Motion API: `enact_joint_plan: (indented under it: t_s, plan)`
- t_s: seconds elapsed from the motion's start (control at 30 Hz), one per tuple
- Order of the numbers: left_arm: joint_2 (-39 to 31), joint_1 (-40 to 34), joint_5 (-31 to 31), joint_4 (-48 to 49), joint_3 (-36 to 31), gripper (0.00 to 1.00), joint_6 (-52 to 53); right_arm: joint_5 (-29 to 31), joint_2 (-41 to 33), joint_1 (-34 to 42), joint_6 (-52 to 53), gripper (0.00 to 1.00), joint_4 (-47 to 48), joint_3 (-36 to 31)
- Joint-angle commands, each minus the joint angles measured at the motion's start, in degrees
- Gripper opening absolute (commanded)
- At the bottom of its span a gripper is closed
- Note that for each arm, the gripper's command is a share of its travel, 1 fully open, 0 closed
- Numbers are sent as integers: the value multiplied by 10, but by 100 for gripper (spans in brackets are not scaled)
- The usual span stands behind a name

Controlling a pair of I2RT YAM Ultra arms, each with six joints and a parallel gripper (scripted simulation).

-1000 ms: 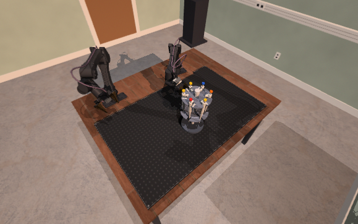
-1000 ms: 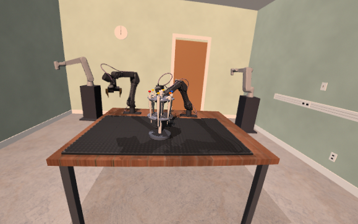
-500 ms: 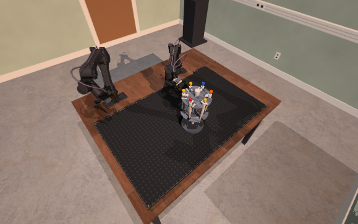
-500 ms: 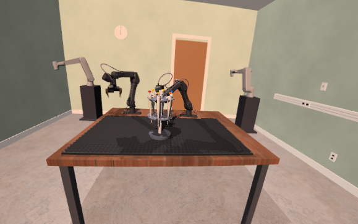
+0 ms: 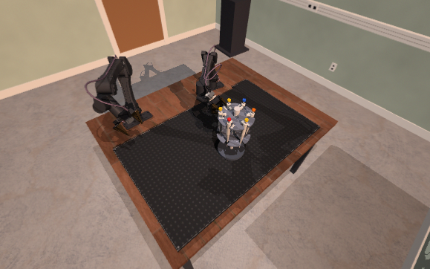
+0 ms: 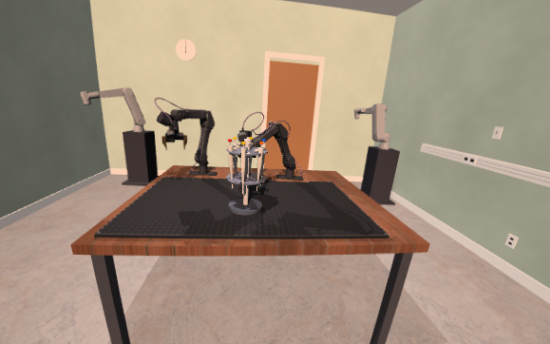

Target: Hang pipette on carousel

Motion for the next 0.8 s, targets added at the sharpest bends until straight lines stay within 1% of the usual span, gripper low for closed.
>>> enact_joint_plan:
  t_s: [0.0,0.77]
  plan:
    - [-20,-14,-16,10,-14,50,-4,-11,3,-5,-4,100,6,9]
    - [-57,-57,-59,26,-70,50,-4,-11,3,-5,-4,100,6,9]
